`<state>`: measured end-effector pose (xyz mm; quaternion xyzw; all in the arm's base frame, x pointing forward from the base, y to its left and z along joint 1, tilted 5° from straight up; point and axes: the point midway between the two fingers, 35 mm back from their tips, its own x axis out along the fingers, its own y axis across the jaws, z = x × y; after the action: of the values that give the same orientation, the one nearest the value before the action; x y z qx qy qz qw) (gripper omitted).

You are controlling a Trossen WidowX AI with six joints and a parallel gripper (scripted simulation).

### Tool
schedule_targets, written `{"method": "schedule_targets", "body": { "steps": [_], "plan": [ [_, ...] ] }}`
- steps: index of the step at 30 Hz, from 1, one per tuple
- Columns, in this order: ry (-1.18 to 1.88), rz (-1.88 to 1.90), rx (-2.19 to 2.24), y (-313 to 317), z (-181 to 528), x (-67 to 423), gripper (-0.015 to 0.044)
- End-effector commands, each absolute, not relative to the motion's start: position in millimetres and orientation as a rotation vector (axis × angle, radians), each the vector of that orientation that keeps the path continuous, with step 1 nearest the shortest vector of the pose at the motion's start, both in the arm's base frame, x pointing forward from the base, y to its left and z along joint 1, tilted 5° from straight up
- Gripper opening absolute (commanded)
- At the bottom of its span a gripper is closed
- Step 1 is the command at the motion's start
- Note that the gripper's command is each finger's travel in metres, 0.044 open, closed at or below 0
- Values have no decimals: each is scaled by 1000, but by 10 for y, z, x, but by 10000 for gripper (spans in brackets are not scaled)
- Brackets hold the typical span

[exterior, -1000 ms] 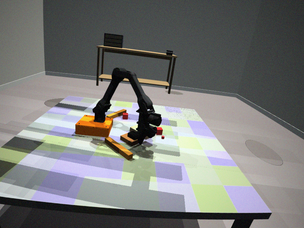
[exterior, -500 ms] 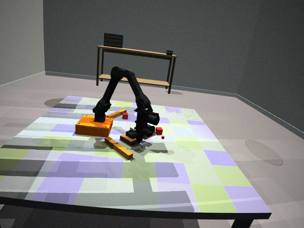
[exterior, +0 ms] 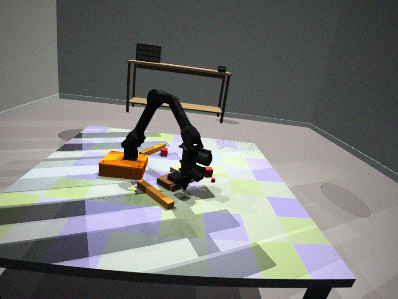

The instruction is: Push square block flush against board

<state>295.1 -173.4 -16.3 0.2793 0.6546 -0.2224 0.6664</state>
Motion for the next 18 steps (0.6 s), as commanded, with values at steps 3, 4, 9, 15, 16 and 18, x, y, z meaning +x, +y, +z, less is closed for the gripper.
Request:
{"method": "schedule_targets", "body": {
  "steps": [3, 4, 9, 15, 16, 18],
  "plan": [
    [1477, -501, 627, -1807, -160, 3031, 0],
    [1477, -501, 627, -1818, -160, 3044, 0],
    [1476, -501, 627, -1873, -162, 3104, 0],
    [1475, -502, 627, -1931, -165, 3167, 0],
    [1475, -504, 632, -1900, -137, 3135, 0],
    [1475, -503, 629, -1923, 106, 3133, 0]
  ]
}}
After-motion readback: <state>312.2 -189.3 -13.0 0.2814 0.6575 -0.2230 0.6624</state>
